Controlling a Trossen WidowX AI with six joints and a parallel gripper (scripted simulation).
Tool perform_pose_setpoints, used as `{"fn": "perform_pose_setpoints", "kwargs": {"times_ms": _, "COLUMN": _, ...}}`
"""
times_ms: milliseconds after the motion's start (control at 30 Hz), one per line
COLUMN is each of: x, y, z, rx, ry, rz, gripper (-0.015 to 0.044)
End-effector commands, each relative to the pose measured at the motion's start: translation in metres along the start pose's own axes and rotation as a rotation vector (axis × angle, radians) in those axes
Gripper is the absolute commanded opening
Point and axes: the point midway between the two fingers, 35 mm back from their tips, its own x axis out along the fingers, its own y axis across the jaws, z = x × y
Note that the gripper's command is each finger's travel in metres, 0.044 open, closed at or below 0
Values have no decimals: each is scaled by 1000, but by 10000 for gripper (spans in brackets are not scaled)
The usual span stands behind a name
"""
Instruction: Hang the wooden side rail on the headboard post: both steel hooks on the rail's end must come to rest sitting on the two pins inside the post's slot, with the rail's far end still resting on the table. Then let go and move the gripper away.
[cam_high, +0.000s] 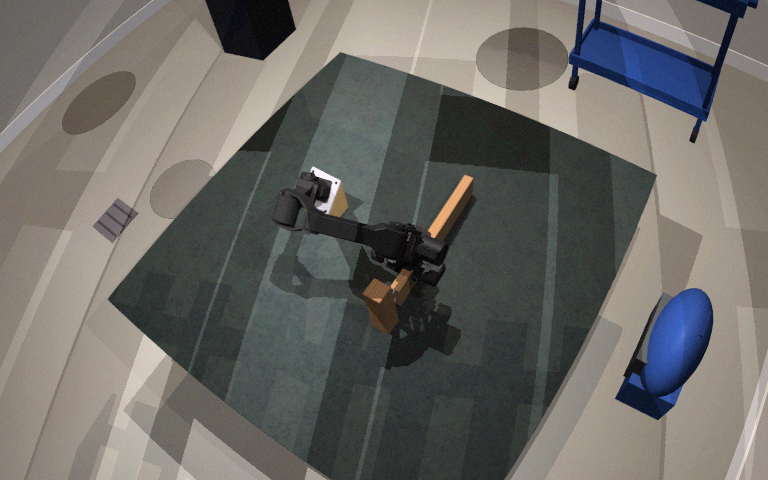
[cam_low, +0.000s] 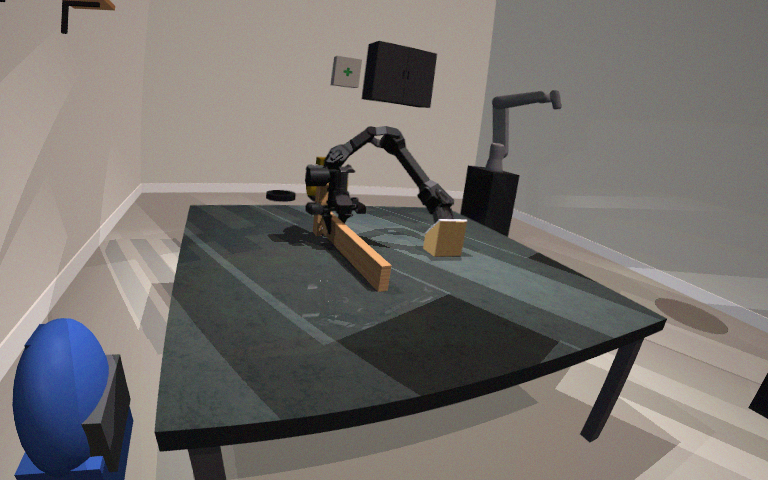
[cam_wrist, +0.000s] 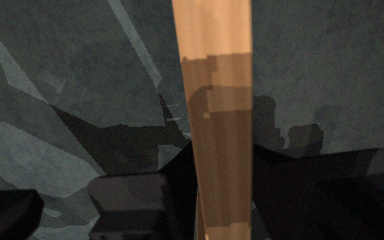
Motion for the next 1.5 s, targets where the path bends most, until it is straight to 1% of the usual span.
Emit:
{"fn": "perform_pose_setpoints", "kwargs": {"times_ms": 0, "x": -5, "y": -1, "z": -2, "rx": -4, "ry": -1, "rz": -11, "gripper": 0}}
{"fn": "perform_pose_setpoints", "kwargs": {"times_ms": 1467, "x": -5, "y": 0, "z": -7, "rx": -4, "ry": -1, "rz": -11, "gripper": 0}}
